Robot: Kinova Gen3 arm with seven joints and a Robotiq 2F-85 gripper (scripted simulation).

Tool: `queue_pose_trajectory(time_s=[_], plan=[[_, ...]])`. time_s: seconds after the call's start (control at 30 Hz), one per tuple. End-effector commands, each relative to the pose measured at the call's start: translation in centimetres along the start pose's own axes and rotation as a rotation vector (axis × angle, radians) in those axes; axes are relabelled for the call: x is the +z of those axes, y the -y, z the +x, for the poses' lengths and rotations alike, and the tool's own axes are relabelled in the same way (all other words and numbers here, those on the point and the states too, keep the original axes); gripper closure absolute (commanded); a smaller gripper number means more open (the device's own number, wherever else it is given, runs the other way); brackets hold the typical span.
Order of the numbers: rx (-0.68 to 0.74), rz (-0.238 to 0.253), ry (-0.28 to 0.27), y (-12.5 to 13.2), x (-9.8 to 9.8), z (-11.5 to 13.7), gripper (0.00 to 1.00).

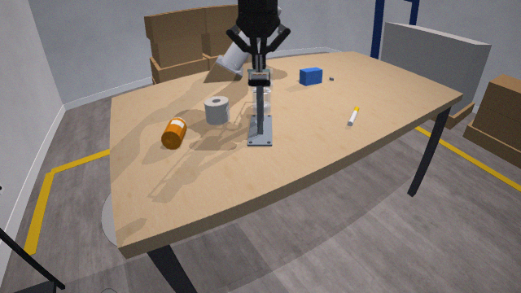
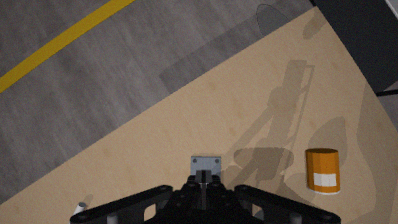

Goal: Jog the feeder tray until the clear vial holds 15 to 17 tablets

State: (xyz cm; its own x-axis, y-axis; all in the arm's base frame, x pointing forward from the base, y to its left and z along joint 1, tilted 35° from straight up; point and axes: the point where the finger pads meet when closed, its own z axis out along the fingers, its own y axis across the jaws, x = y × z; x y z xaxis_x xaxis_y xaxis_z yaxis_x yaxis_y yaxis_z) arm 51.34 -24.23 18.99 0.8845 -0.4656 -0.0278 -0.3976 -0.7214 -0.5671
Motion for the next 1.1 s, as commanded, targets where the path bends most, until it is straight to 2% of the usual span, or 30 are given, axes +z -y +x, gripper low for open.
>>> queue_pose_trajectory(time_s=[0.0,0.2,0.4,0.6,0.73,1.07], plan=[[0.013,0.006,0.006,-0.2,0.0,-0.2,1.00],[0.015,0.006,0.007,-0.2,0.2,-0.6,1.00],[0.012,0.006,0.002,0.0,0.7,-2.4,1.00],[0.016,0.006,0.007,-0.2,1.0,-2.7,1.00],[0.016,0.006,0.007,-0.2,0.9,-2.5,1.00],[0.010,0.004,0.003,-0.1,0.0,-0.3,1.00]])
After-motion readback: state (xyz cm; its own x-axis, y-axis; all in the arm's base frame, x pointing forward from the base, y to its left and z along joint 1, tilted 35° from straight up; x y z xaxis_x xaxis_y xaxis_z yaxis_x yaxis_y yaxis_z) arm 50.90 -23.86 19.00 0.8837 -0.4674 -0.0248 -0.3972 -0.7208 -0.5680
